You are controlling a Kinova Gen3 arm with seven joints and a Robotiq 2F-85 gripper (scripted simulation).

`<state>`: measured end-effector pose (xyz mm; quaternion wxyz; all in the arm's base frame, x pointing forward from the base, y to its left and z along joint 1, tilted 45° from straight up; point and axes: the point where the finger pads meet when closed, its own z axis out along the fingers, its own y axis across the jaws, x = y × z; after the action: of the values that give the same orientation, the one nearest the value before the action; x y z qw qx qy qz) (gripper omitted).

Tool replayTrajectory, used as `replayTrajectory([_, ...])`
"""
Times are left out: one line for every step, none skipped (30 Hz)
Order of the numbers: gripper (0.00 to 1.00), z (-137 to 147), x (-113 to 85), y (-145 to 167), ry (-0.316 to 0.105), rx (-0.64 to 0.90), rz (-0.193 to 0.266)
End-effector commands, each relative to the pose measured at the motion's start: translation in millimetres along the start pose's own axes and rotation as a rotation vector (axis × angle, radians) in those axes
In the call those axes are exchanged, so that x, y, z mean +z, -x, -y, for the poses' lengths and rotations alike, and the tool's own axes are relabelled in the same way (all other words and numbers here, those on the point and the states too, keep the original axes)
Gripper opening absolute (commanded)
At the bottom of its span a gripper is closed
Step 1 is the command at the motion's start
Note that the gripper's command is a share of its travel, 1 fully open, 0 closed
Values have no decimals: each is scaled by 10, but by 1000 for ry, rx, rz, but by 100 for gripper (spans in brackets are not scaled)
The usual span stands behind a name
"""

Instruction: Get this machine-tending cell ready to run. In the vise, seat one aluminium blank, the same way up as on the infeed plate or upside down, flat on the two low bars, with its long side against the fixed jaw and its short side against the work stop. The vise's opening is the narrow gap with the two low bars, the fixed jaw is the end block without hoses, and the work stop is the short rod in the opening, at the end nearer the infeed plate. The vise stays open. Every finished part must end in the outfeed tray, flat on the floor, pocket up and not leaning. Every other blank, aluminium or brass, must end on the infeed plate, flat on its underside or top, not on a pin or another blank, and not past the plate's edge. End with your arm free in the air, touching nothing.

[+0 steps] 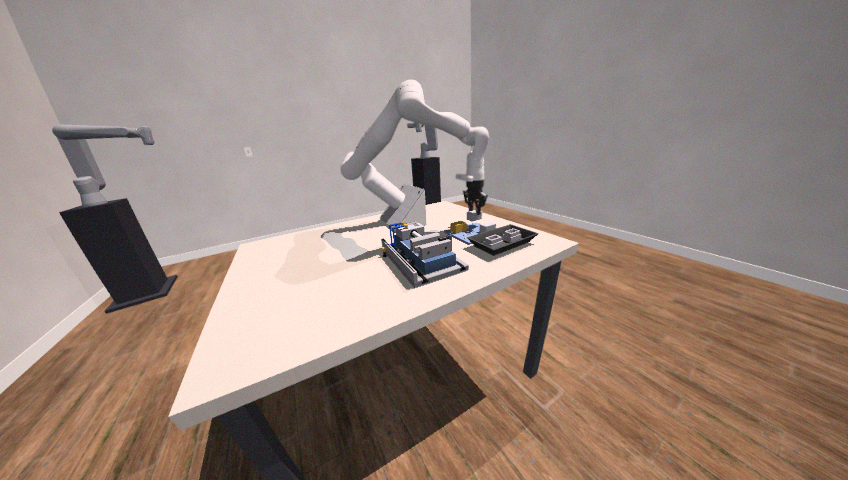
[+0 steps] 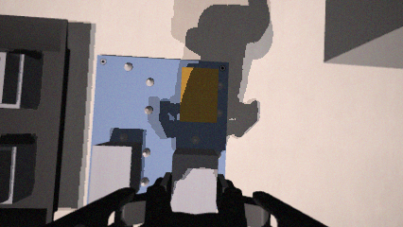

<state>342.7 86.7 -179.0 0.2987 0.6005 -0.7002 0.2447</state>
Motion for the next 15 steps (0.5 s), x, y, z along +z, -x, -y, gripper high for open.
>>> replayTrajectory([0,13,-234,11,-6,-6,4])
replayTrajectory([0,12,-283,11,-6,-6,4])
replayTrajectory([0,12,-283,11,-6,-6,4])
replayTrajectory([0,12,-283,11,-6,-6,4])
replayTrajectory([0,12,-331,26,-6,-6,9])
replayTrajectory([0,11,-379,26,-6,-6,9])
replayTrajectory([0,11,-425,26,-6,-6,9])
replayTrajectory([0,10,-470,21,-6,-6,7])
replayTrajectory([0,9,-513,20,-6,-6,7])
replayTrajectory([0,9,-554,24,-6,-6,9])
replayTrajectory([0,9,-593,26,-6,-7,9])
replayTrajectory([0,8,-628,26,-6,-7,9])
replayTrajectory([0,8,-661,26,-6,-7,9])
replayTrajectory([0,7,-691,26,-6,-7,9])
replayTrajectory([0,7,-718,26,-6,-7,9])
